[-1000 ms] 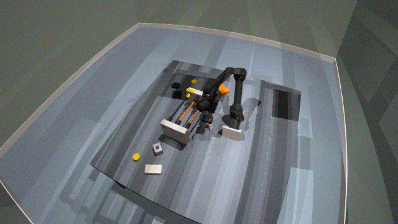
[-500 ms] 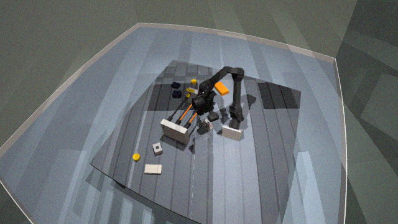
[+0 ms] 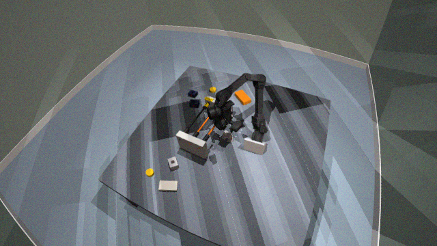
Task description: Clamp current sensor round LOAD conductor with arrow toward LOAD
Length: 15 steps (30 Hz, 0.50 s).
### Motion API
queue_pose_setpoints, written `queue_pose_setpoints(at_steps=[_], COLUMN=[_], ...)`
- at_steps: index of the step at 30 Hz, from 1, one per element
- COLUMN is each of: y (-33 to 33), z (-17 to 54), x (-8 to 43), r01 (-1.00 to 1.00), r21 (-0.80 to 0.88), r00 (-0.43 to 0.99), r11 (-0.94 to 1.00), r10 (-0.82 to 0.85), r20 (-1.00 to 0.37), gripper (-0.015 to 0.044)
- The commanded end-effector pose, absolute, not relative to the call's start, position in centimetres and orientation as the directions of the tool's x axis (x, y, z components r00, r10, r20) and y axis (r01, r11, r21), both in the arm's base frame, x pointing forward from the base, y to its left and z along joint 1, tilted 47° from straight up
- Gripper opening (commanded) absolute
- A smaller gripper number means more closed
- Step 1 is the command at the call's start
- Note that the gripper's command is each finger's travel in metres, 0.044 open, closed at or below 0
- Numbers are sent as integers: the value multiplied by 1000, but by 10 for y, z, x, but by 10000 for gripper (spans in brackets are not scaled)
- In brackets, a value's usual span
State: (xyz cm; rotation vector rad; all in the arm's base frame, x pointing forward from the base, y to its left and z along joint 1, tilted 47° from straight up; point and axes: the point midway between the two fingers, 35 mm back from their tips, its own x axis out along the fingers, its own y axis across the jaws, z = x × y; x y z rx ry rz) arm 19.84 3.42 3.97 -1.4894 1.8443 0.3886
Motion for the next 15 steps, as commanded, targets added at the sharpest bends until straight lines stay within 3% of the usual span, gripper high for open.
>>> queue_pose_setpoints(at_steps=[1, 15], y=[28, 11], z=[35, 19], x=[198, 196], r01=[-943, -943], r21=[-186, -187], r00=[-73, -73], r11=[274, 274], r10=[-720, -721], r20=[-690, -689], gripper=[320, 320])
